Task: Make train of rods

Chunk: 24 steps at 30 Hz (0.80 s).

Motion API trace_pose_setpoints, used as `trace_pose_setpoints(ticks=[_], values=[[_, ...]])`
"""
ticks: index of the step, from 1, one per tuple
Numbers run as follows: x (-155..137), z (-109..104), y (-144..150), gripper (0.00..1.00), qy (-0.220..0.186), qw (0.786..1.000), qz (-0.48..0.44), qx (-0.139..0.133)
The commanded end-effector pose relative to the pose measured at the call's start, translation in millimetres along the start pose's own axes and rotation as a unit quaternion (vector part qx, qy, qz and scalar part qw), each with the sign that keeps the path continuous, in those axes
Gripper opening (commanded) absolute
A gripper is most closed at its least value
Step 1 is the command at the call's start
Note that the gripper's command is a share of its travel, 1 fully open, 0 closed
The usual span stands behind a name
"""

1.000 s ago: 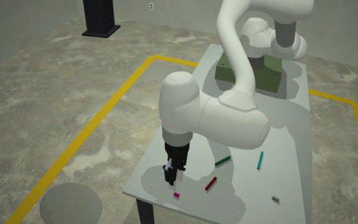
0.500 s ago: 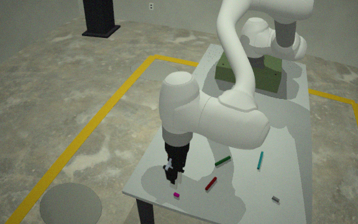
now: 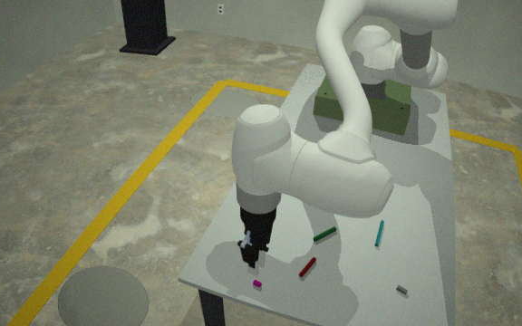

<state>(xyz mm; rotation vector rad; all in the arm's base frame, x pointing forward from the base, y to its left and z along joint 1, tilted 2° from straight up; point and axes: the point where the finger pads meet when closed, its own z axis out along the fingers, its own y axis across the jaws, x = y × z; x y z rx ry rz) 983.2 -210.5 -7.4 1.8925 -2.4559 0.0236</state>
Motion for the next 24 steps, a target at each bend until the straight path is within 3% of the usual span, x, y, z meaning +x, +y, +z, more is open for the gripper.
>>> trace_pose_setpoints(ticks=[1,24], values=[[0,0,0,0.23,0.0,1.0,0.0,0.0],[0,24,0,0.23,0.0,1.0,0.0,0.0]])
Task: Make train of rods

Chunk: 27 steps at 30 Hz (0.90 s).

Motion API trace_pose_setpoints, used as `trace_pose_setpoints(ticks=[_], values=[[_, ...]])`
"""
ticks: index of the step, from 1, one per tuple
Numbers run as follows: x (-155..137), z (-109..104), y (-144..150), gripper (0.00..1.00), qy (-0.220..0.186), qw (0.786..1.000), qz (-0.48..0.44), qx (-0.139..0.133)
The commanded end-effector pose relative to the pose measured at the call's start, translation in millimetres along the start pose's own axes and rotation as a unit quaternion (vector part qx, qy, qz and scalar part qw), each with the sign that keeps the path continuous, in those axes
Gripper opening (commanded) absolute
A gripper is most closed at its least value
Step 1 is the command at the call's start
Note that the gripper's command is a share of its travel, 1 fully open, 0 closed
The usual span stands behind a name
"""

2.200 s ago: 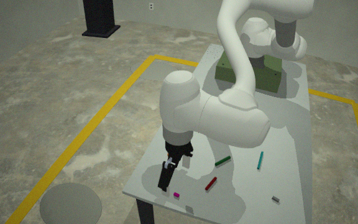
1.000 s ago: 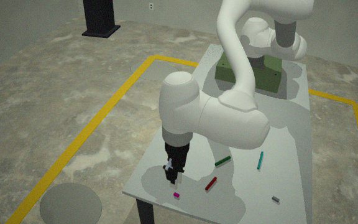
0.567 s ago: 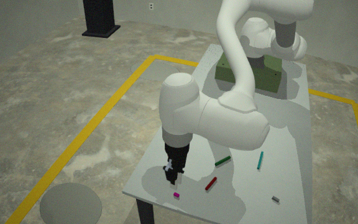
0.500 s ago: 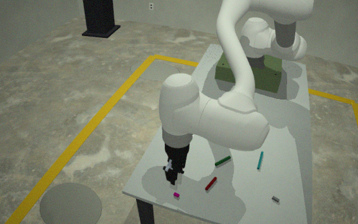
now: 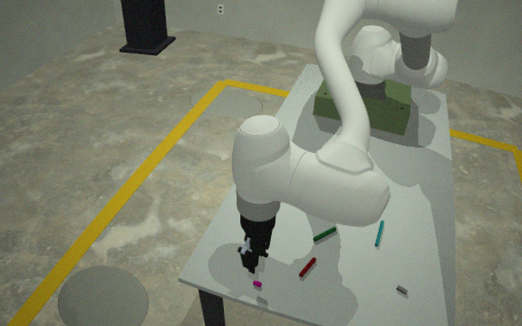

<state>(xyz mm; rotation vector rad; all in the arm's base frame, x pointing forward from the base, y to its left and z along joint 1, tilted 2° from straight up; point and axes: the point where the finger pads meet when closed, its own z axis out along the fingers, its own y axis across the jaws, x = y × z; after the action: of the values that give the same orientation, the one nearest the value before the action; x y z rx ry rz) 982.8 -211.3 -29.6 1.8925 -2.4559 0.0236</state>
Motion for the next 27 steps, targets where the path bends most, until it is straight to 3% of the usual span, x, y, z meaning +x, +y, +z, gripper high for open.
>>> trace_pose_setpoints(ticks=[1,27], values=[[0,3,0,0.23,0.0,1.0,0.0,0.0],[0,28,0,0.23,0.0,1.0,0.0,0.0]])
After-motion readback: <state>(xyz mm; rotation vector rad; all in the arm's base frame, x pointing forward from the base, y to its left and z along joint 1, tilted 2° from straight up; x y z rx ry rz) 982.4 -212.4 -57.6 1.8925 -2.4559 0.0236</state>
